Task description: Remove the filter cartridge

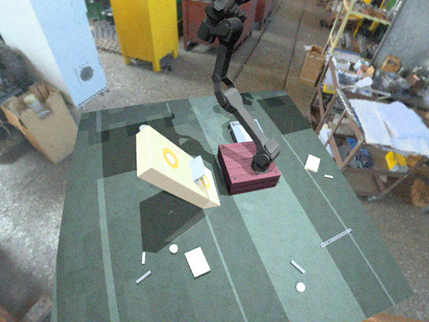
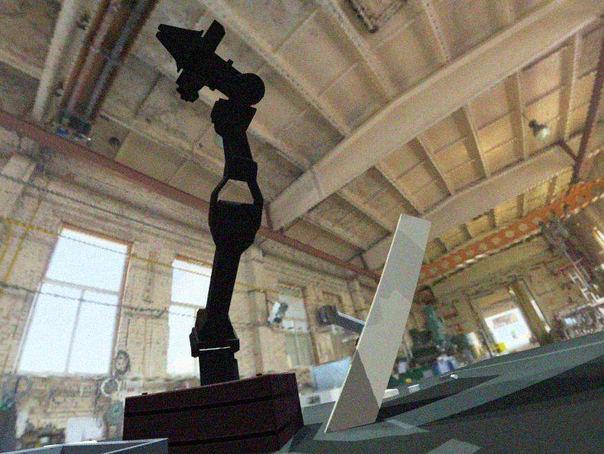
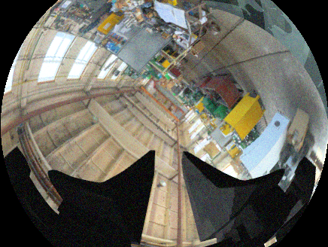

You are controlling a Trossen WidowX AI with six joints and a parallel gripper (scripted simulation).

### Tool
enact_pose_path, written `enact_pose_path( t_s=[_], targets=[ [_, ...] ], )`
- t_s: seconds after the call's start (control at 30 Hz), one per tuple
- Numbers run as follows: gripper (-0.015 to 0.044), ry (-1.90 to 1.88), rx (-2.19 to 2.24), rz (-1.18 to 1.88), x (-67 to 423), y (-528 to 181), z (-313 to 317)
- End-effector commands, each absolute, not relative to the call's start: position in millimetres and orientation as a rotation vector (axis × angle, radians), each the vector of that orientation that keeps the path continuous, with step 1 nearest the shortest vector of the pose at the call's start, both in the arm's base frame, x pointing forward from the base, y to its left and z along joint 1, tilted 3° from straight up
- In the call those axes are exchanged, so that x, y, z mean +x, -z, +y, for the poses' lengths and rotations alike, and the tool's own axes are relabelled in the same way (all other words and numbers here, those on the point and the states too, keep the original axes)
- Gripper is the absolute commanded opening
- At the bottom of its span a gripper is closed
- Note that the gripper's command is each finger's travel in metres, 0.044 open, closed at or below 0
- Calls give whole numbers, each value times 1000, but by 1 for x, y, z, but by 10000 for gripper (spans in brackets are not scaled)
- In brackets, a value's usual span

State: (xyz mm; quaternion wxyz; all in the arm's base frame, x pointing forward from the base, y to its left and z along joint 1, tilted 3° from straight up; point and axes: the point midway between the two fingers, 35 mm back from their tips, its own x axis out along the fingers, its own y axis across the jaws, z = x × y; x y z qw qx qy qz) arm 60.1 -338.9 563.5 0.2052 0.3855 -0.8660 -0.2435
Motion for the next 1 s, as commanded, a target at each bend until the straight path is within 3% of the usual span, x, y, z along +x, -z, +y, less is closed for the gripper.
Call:
enact_pose_path(
  t_s=[0.0, 0.23, 0.5, 0.73, 0.97],
  targets=[
    [112, 402, 1028, -2520, 20, -588, -319],
    [112, -176, 840, -2599, -52, -629, -259],
    [112, -634, 592, -2441, -99, -665, -168],
    [112, -968, 360, -2156, -110, -679, -66],
    [112, -1156, 176, -1782, -84, -674, 32]
  ],
)
